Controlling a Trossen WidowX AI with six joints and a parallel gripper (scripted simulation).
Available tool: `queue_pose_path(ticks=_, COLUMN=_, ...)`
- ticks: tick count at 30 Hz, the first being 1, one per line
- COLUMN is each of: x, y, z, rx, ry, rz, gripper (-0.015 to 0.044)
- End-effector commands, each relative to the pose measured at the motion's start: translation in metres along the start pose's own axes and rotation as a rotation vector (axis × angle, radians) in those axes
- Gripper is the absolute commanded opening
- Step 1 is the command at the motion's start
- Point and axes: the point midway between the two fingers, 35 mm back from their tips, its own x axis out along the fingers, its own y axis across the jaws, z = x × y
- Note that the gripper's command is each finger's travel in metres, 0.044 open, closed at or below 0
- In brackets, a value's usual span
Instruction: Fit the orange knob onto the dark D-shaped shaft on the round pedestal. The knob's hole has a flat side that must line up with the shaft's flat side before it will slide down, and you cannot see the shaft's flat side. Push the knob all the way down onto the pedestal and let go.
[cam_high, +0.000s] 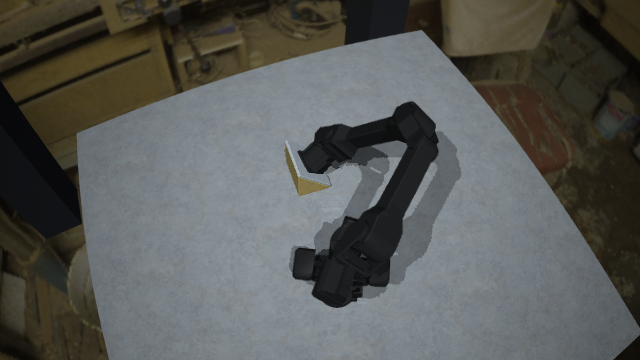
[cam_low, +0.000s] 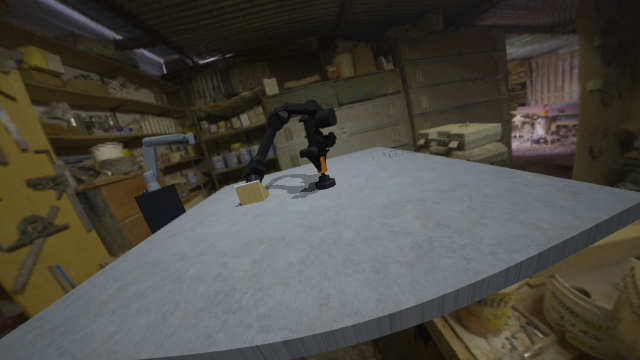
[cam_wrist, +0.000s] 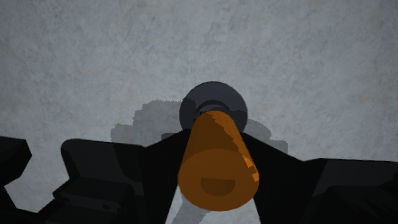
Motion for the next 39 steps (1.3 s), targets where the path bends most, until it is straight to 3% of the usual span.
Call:
queue_pose_path(ticks=1, x=0.0009, y=-0.0006, z=-0.0013, rx=0.011, ry=0.001, rz=0.000, gripper=0.0000)
queue_pose_path(ticks=27, x=-0.0028, y=0.0001, z=0.0006, rx=0.011, ry=0.000, rz=-0.001, gripper=0.0000)
queue_pose_path(ticks=39, x=-0.0001, y=-0.0004, z=0.0001, rx=0.221, ry=0.000, rz=-0.001, gripper=0.0000)
